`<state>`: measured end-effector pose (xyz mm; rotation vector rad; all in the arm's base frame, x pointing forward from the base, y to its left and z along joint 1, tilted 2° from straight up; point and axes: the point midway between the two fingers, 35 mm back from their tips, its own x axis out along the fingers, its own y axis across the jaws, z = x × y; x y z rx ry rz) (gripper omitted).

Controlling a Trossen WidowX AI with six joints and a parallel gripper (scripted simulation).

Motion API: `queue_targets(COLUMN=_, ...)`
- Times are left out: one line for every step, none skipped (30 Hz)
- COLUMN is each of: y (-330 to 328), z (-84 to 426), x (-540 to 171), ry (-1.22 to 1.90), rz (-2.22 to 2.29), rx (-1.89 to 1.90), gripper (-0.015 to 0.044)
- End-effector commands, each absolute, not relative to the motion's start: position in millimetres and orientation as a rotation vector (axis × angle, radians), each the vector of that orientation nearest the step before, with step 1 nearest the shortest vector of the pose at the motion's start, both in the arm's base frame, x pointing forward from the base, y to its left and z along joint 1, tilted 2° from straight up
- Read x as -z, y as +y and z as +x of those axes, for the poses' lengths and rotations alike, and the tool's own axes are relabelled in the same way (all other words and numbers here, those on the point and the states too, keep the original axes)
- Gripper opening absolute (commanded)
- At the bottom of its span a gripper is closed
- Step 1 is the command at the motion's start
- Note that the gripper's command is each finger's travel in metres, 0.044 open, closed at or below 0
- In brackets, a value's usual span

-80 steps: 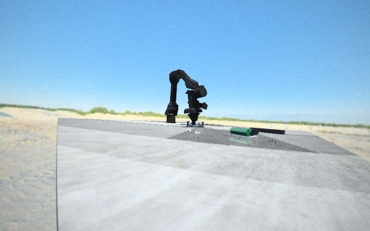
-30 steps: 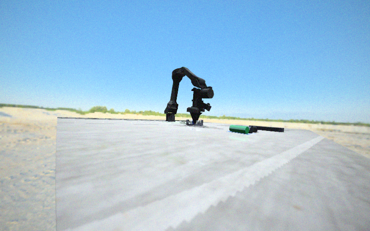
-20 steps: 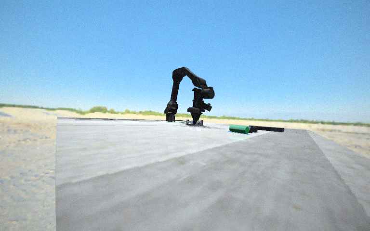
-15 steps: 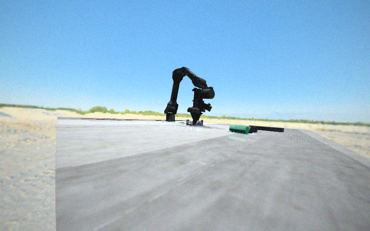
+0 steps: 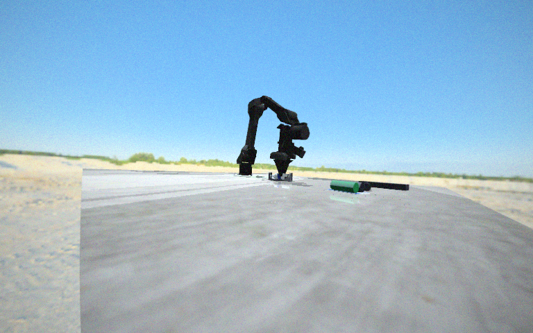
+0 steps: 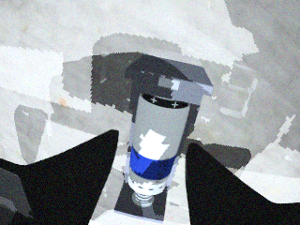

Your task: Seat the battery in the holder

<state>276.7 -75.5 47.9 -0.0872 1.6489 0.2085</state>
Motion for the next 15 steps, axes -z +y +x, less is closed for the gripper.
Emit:
queue_targets(y=-75.5, z=277.3, x=-51.5, ry=1.642, rz=-0.089, rx=-0.206, gripper=0.0188)
queue_targets(y=-75.5, z=277.3, x=-51.5, ry=1.642, rz=-0.089, rx=-0.206, gripper=0.0188)
queue_targets(y=-75.6, z=277.2, x=-50.1, ry=1.647, rz=-0.088, rx=-0.208, gripper=0.0214)
queue_targets(y=-75.8, z=277.7, x=-54.2, ry=1.647, rz=-0.088, rx=-0.208, gripper=0.024)
queue_targets(y=-75.9, z=278.5, x=-61.1, ry=1.646, rz=-0.088, rx=-0.208, gripper=0.0266)
queue_targets(y=-76.1, z=279.2, x=-69.4, ry=1.646, rz=-0.088, rx=-0.207, gripper=0.0293)
queue_targets(y=-76.1, z=279.6, x=-77.8, ry=1.645, rz=-0.088, rx=-0.207, gripper=0.0319)
queue_targets(y=-76.1, z=279.8, x=-86.2, ry=1.644, rz=-0.088, rx=-0.207, gripper=0.0345)
queue_targets(y=-76.0, z=279.7, x=-94.7, ry=1.644, rz=-0.088, rx=-0.207, gripper=0.0371)
queue_targets(y=-75.8, z=279.3, x=-103.2, ry=1.643, rz=-0.089, rx=-0.207, gripper=0.0398)
queue_targets(y=-75.6, z=278.7, x=-111.7, ry=1.643, rz=-0.089, rx=-0.207, gripper=0.0424)
queue_targets(y=-75.3, z=278.0, x=-118.8, ry=1.642, rz=-0.089, rx=-0.207, gripper=0.044)
queue_targets(y=-75.3, z=277.9, x=-123.0, ry=1.642, rz=-0.089, rx=-0.206, gripper=0.044)
queue_targets(y=-75.2, z=277.9, x=-124.5, ry=1.642, rz=-0.089, rx=-0.206, gripper=0.044)
queue_targets(y=-75.2, z=277.9, x=-124.5, ry=1.642, rz=-0.089, rx=-0.206, gripper=0.044)
